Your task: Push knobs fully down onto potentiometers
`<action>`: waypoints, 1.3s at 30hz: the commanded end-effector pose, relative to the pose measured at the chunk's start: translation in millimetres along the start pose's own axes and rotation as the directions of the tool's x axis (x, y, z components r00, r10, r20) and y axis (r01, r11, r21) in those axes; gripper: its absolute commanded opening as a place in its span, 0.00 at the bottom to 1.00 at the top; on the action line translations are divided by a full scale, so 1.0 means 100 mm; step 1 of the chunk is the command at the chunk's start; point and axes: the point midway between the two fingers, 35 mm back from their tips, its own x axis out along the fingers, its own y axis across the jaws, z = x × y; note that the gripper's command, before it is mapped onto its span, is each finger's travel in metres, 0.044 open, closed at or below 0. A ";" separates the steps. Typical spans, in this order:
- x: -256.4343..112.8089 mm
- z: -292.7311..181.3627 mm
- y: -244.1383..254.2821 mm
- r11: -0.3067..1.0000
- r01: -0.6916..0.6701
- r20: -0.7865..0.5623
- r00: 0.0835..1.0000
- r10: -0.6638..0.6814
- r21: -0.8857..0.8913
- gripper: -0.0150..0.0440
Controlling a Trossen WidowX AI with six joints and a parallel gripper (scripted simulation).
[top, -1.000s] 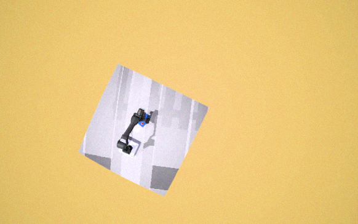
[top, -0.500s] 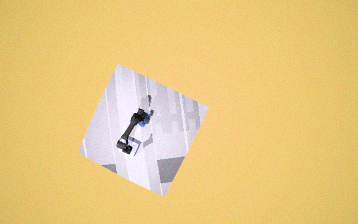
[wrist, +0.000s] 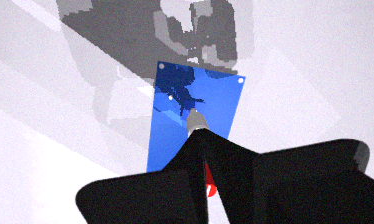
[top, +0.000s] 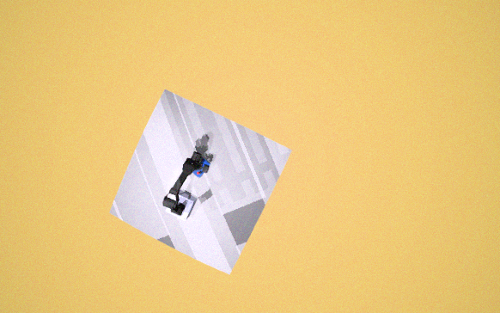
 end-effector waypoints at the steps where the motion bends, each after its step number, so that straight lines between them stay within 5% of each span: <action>1: 0.04 -0.01 0.00 1.000 -0.003 -0.001 1.000 0.003 0.001 0.25; 39: 0.21 -0.01 0.00 1.000 -0.003 -0.001 1.000 0.003 0.001 0.25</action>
